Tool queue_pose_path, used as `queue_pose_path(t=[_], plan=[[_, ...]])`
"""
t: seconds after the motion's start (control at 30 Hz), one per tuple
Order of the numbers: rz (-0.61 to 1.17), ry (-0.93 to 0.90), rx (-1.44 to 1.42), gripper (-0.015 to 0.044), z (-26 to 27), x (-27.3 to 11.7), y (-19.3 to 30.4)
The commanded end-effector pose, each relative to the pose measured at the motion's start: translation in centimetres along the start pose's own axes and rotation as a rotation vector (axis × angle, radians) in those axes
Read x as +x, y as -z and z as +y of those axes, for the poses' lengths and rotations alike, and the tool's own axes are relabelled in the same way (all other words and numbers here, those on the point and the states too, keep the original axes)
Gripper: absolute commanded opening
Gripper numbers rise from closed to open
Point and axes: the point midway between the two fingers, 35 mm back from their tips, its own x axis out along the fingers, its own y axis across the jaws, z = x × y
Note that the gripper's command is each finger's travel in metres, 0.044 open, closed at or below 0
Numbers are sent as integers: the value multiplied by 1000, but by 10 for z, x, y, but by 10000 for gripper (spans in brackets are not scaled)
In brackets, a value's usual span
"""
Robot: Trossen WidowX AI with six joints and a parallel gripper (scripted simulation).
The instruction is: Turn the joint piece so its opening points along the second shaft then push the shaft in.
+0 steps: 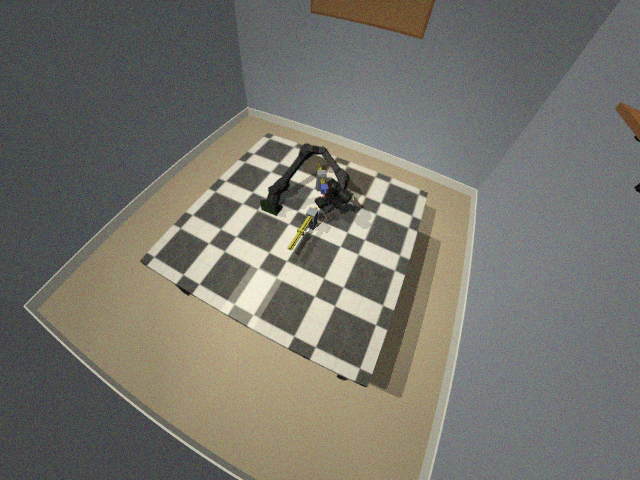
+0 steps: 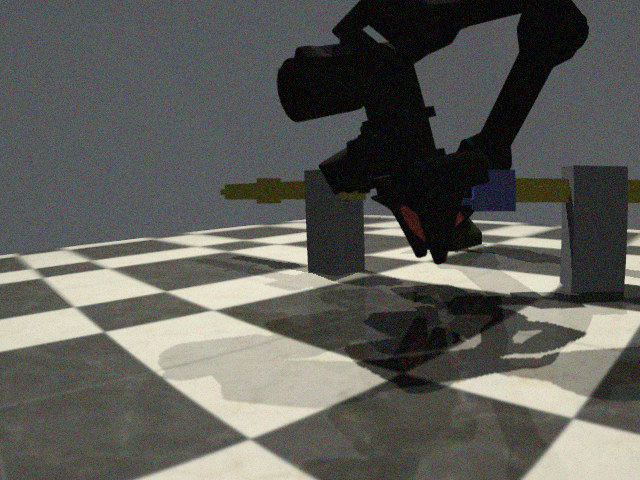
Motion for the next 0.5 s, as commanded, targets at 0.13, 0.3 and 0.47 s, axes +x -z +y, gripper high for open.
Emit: queue_pose_path(t=[0.13,0.3,0.47], plan=[[-82,-19,121,0,-5,-4,-2],[-136,-26,197,0,-8,-6,-2],[-188,-28,276,0,-12,-8,-3]])
